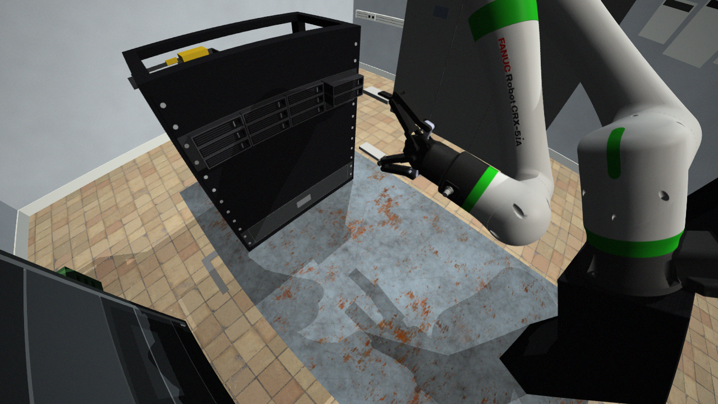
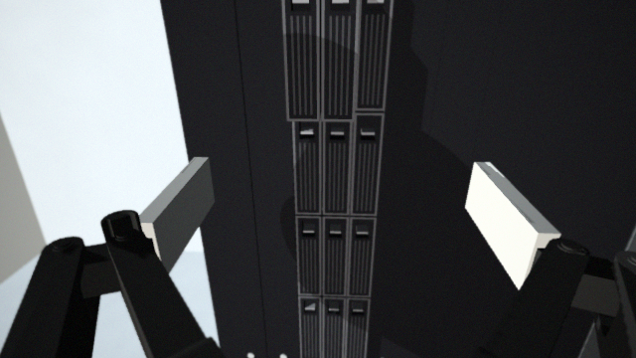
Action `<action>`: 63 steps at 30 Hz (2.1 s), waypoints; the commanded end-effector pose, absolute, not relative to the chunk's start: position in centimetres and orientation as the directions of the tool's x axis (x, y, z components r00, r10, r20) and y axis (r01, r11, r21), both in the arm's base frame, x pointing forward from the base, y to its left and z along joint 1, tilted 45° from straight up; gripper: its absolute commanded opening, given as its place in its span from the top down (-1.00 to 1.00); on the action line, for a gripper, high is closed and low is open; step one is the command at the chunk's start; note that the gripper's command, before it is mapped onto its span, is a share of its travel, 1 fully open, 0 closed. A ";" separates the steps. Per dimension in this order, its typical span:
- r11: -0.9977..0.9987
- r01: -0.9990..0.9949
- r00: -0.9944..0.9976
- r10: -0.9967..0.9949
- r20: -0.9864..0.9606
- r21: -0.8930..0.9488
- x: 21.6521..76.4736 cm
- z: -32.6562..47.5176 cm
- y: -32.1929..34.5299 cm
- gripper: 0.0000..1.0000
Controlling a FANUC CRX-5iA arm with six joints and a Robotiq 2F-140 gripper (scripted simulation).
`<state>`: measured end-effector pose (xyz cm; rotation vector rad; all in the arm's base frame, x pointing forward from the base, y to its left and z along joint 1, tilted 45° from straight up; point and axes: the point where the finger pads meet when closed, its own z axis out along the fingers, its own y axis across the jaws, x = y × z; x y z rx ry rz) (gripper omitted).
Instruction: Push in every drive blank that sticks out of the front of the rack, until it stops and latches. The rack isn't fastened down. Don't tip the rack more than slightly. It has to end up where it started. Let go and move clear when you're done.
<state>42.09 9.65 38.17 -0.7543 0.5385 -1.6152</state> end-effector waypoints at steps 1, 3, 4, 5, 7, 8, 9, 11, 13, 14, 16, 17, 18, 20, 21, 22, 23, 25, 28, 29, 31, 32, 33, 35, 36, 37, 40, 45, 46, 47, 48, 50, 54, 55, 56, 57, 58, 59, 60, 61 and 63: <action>-0.183 0.679 -0.081 -0.981 0.175 -0.711 42.0 38.2 9.6 -1.00; -0.183 0.679 -0.082 -0.981 0.175 -0.711 42.0 38.2 9.6 -1.00; -0.183 0.679 -0.082 -0.981 0.175 -0.711 42.0 38.2 9.6 -1.00; -0.183 0.679 -0.082 -0.981 0.175 -0.711 42.0 38.2 9.6 -1.00; -0.183 0.679 -0.082 -0.981 0.175 -0.711 42.0 38.2 9.6 -1.00; -0.183 0.679 -0.082 -0.981 0.175 -0.711 42.0 38.2 9.6 -1.00; -0.183 0.679 -0.082 -0.981 0.175 -0.711 42.0 38.2 9.6 -1.00; -0.183 0.679 -0.082 -0.981 0.175 -0.711 42.0 38.2 9.6 -1.00; -0.183 0.679 -0.082 -0.981 0.175 -0.711 42.0 38.2 9.6 -1.00; -0.183 0.679 -0.082 -0.981 0.175 -0.711 42.0 38.2 9.6 -1.00; -0.183 0.679 -0.082 -0.981 0.175 -0.711 42.0 38.2 9.6 -1.00; -0.183 0.679 -0.082 -0.981 0.175 -0.711 42.0 38.2 9.6 -1.00; -0.183 0.679 -0.082 -0.981 0.175 -0.711 42.0 38.2 9.6 -1.00; -0.183 0.679 -0.082 -0.981 0.175 -0.711 42.0 38.2 9.6 -1.00; -0.183 0.679 -0.082 -0.981 0.175 -0.711 42.0 38.2 9.6 -1.00; -0.183 0.679 -0.082 -0.981 0.175 -0.711 42.0 38.2 9.6 -1.00; -0.183 0.679 -0.082 -0.981 0.175 -0.711 42.0 38.2 9.6 -1.00; -0.183 0.679 -0.082 -0.981 0.175 -0.711 42.0 38.2 9.6 -1.00; -0.183 0.679 -0.082 -0.981 0.175 -0.711 42.0 38.2 9.6 -1.00; -0.183 0.679 -0.082 -0.981 0.175 -0.711 42.0 38.2 9.6 -1.00; -0.183 0.679 -0.082 -0.981 0.175 -0.711 42.0 38.2 9.6 -1.00; -0.183 0.679 -0.082 -0.981 0.175 -0.711 42.0 38.2 9.6 -1.00; -0.183 0.679 -0.082 -0.981 0.175 -0.711 42.0 38.2 9.6 -1.00; -0.183 0.679 -0.082 -0.981 0.175 -0.711 42.0 38.2 9.6 -1.00; -0.183 0.679 -0.082 -0.981 0.175 -0.711 42.0 38.2 9.6 -1.00; -0.183 0.679 -0.082 -0.981 0.175 -0.711 42.0 38.2 9.6 -1.00; -0.183 0.679 -0.082 -0.981 0.175 -0.711 42.0 38.2 9.6 -1.00; -0.183 0.679 -0.082 -0.981 0.175 -0.711 42.0 38.2 9.6 -1.00; -0.183 0.679 -0.082 -0.981 0.175 -0.711 42.0 38.2 9.6 -1.00; -0.183 0.679 -0.082 -0.981 0.175 -0.711 42.0 38.2 9.6 -1.00; -0.183 0.679 -0.082 -0.981 0.175 -0.711 42.0 38.2 9.6 -1.00; -0.183 0.679 -0.082 -0.981 0.175 -0.711 42.0 38.2 9.6 -1.00; -0.183 0.679 -0.082 -0.981 0.175 -0.711 42.0 38.2 9.6 -1.00; -0.183 0.679 -0.082 -0.981 0.175 -0.711 42.0 38.1 9.6 -1.00; -0.183 0.679 -0.082 -0.981 0.175 -0.711 42.0 38.0 9.6 -1.00; -0.183 0.679 -0.082 -0.981 0.175 -0.711 41.9 37.9 9.7 -1.00; -0.184 0.679 -0.082 -0.981 0.175 -0.711 41.8 37.7 9.7 -1.00; -0.184 0.679 -0.082 -0.981 0.175 -0.711 41.7 37.4 9.7 -1.00; -0.184 0.679 -0.082 -0.981 0.175 -0.711 41.5 37.1 9.8 -1.00; -0.184 0.679 -0.082 -0.981 0.175 -0.711 41.3 36.7 9.8 -1.00; -0.184 0.679 -0.082 -0.981 0.175 -0.711 40.9 35.9 9.9 -1.00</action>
